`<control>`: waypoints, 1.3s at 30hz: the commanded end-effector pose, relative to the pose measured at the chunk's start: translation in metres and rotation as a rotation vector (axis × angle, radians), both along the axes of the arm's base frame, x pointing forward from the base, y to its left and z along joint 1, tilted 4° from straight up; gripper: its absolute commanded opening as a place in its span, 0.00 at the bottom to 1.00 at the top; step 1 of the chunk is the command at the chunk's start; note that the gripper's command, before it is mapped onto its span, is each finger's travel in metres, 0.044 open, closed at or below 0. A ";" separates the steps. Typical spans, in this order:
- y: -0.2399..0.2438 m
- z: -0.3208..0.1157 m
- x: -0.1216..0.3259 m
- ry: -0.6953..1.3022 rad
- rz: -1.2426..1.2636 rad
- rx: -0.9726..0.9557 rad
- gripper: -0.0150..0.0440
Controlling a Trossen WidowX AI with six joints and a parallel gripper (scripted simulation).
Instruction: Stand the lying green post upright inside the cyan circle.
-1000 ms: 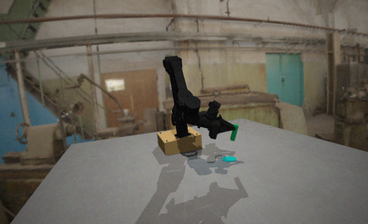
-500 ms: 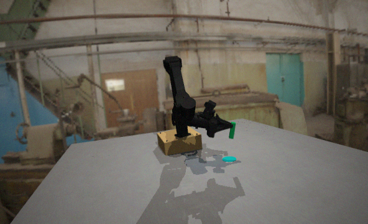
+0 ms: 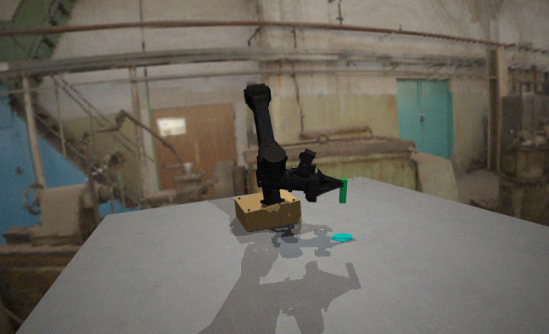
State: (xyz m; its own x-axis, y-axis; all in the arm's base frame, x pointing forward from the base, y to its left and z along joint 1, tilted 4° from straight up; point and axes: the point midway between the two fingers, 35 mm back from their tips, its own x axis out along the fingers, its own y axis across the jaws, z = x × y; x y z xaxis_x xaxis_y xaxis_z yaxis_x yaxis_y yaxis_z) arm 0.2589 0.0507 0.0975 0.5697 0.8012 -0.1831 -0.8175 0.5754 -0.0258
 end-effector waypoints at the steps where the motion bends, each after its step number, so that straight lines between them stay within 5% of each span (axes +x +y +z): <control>1: 0.000 0.001 -0.006 -0.029 0.010 0.009 0.29; 39: -0.005 -0.019 -0.007 -0.064 0.021 0.021 0.29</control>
